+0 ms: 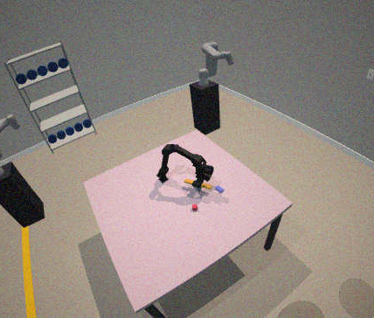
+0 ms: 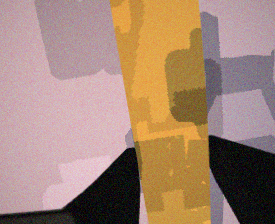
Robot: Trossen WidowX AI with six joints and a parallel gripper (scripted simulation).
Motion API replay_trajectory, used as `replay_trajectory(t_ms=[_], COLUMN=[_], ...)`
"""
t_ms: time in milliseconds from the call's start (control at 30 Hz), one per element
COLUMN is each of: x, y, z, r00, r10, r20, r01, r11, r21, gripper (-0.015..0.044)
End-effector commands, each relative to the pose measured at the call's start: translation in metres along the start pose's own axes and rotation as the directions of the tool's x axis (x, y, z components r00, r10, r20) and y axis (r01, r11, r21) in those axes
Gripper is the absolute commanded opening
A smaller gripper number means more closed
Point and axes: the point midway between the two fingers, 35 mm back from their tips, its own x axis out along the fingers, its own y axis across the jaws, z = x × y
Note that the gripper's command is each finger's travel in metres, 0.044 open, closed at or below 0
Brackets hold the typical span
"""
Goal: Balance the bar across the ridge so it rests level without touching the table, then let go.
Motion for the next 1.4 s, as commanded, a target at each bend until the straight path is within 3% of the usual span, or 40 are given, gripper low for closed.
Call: replay_trajectory(t_ms=[0, 767, 1100, 1233, 1367], x=[0.000, 0.000, 0.000, -0.007, -0.050], y=[0.000, 0.000, 0.000, 0.000, 0.000], z=[0.000, 0.000, 0.000, 0.001, 0.005], r00=[1.000, 1.000, 1.000, 1.000, 1.000], r10=[0.000, 0.000, 0.000, 0.000, 0.000], r20=[0.000, 0.000, 0.000, 0.000, 0.000], r01=[0.000, 0.000, 0.000, 0.000, 0.000], r11=[1.000, 1.000, 1.000, 1.000, 1.000], r21=[0.000, 0.000, 0.000, 0.000, 0.000], gripper=[0.0171, 0.0185, 0.0440, 0.0440, 0.0440])
